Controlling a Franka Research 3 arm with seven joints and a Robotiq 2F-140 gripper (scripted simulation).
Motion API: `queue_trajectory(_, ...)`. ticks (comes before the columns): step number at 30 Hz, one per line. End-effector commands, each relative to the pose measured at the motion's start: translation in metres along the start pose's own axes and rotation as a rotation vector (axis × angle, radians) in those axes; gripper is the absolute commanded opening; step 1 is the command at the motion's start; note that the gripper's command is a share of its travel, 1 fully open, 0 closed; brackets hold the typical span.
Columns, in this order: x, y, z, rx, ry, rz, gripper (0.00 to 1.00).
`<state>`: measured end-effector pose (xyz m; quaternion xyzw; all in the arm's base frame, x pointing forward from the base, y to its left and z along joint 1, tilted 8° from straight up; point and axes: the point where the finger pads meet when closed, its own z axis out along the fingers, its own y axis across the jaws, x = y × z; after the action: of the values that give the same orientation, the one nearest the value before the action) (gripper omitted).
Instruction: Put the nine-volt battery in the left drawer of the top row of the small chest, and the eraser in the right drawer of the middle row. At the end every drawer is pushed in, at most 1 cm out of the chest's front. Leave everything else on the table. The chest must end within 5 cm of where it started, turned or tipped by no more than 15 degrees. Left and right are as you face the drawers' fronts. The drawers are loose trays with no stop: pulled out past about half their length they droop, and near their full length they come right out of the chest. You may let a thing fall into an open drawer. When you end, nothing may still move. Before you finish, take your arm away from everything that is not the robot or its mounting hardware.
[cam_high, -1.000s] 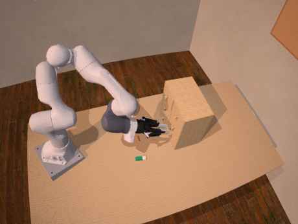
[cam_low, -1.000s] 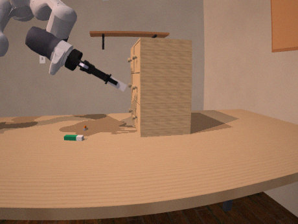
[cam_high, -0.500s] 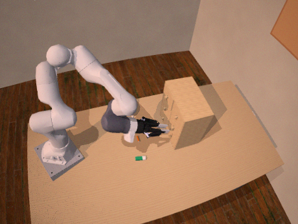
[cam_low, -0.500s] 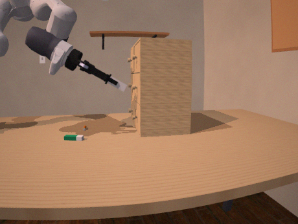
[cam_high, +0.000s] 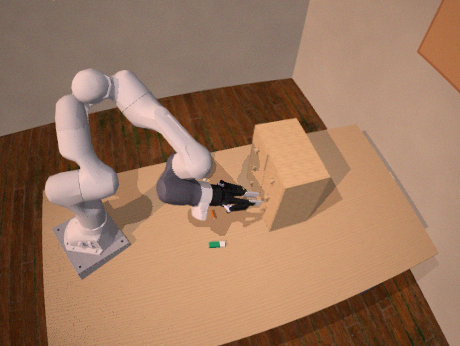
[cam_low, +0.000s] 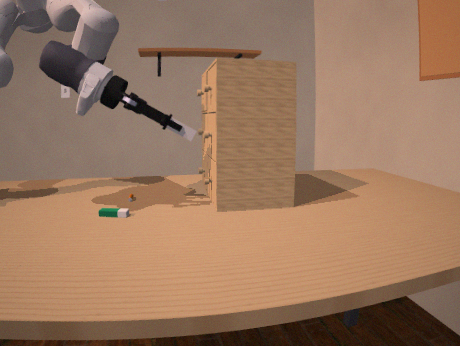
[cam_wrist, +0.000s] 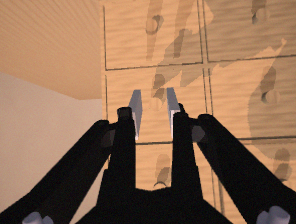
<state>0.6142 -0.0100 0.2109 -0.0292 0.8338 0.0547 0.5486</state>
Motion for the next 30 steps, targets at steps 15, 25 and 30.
queue_trajectory(15,0.0,0.0,0.0,0.001,0.0,-0.002,0.2)
queue_trajectory(25,-0.003,0.0,0.006,0.001,0.0,-0.002,0.2)
queue_trajectory(30,-0.009,0.0,0.016,0.001,0.0,-0.002,0.2)
